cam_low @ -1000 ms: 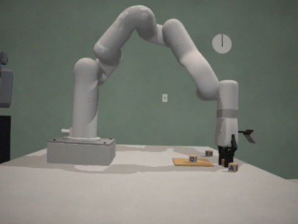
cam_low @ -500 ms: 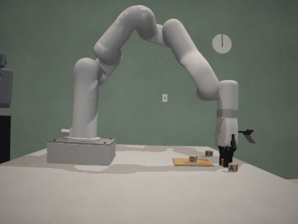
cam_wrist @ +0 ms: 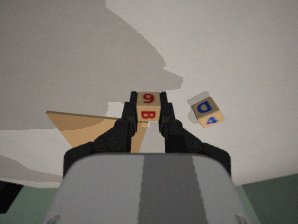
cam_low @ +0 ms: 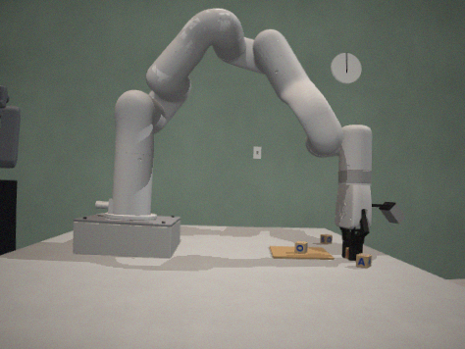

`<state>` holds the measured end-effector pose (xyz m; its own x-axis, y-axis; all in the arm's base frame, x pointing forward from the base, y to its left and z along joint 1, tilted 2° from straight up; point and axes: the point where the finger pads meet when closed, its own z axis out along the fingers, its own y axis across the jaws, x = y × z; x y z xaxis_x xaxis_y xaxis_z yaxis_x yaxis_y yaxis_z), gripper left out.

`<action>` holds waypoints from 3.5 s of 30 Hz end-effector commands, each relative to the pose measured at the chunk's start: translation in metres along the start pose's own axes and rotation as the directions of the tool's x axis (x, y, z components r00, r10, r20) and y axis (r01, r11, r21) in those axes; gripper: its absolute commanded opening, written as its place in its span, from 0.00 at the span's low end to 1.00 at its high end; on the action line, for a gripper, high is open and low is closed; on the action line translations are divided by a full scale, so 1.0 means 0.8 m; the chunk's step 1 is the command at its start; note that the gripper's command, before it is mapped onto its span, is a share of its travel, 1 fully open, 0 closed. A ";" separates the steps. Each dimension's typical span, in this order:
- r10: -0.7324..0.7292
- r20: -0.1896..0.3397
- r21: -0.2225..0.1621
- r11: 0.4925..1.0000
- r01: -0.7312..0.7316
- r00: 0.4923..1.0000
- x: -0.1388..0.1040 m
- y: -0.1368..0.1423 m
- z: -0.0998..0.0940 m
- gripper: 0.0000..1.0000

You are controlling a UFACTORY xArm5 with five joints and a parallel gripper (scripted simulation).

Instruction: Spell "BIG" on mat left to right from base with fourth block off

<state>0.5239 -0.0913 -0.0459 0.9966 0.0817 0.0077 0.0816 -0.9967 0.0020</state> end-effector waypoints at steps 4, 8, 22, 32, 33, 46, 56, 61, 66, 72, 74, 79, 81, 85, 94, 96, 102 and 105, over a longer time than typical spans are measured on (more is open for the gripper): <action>0.000 -0.004 -0.001 1.000 0.000 1.000 0.002 0.001 -0.002 0.21; 0.000 -0.004 -0.001 1.000 0.000 1.000 0.002 0.001 -0.002 0.21; 0.000 -0.004 -0.001 1.000 0.000 1.000 0.002 0.000 -0.014 0.21; 0.000 -0.004 -0.001 1.000 0.000 1.000 0.001 0.002 -0.082 0.21; 0.000 -0.004 -0.001 1.000 0.000 1.000 0.001 0.002 -0.091 0.21; 0.000 -0.004 -0.001 1.000 0.000 1.000 0.001 0.003 -0.126 0.21; -0.108 -0.004 -0.001 0.994 0.108 0.994 -0.006 -0.010 -0.128 0.21; -0.253 -0.005 -0.002 0.967 0.253 0.967 -0.016 -0.028 -0.130 0.21; -0.363 -0.005 -0.003 0.932 0.363 0.932 -0.024 -0.041 -0.131 0.21; -0.507 -0.005 -0.004 0.862 0.507 0.862 -0.037 -0.059 -0.133 0.21; -0.553 -0.005 -0.004 0.833 0.553 0.833 -0.041 -0.065 -0.133 0.21; -0.640 -0.005 -0.005 0.768 0.640 0.768 -0.050 -0.077 -0.134 0.21; -0.700 -0.005 -0.006 0.714 0.700 0.714 -0.057 -0.085 -0.134 0.21; -0.757 -0.005 -0.006 0.653 0.757 0.653 -0.064 -0.094 -0.134 0.21; -0.894 -0.005 -0.008 0.447 0.894 0.447 -0.087 -0.119 -0.134 0.21; -0.906 -0.005 -0.008 0.423 0.906 0.423 -0.090 -0.121 -0.134 0.21; -0.963 -0.004 -0.010 0.269 0.963 0.269 -0.106 -0.136 -0.134 0.21; -0.982 -0.003 -0.010 0.187 0.982 0.187 -0.115 -0.144 -0.134 0.21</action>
<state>0.4305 0.0088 0.0588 0.2169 0.9762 0.0023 0.9761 -0.2169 0.0097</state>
